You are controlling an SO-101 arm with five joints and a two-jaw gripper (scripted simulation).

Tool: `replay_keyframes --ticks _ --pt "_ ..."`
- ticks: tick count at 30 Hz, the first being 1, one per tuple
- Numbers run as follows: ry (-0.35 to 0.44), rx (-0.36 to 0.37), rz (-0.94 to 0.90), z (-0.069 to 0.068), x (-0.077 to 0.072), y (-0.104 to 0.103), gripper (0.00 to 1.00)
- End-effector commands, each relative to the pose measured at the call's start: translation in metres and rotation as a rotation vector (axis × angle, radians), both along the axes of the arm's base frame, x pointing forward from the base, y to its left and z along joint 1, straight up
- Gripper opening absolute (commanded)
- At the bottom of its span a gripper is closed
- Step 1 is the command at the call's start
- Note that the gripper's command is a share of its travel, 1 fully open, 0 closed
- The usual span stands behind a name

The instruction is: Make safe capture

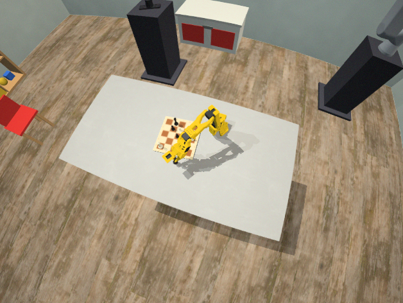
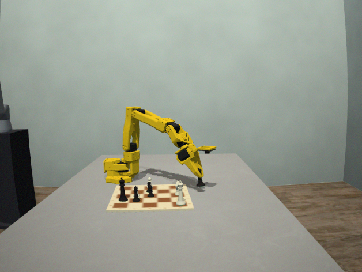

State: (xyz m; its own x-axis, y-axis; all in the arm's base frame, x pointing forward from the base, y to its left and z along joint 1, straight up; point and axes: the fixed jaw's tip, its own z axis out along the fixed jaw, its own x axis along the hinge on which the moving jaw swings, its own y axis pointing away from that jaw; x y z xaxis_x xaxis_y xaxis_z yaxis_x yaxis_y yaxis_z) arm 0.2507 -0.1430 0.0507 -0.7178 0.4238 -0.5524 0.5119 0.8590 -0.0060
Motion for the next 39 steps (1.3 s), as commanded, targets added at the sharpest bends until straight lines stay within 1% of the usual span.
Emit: replay_keyframes --ticks 1,11,16,19,26,32,39 --pt "0.027 0.017 0.007 -0.011 -0.002 0.004 0.00" --pt "0.027 0.017 0.007 -0.012 -0.003 0.004 0.00" --pt "0.028 0.017 0.008 -0.020 -0.010 0.008 0.00" --pt "0.028 0.017 0.008 -0.022 -0.011 0.009 0.00" --pt "0.028 0.017 0.008 -0.021 -0.011 0.009 0.00" --pt "0.028 0.017 0.008 -0.013 -0.009 0.008 0.00" --pt "0.028 0.017 0.008 -0.013 -0.009 0.008 0.00"
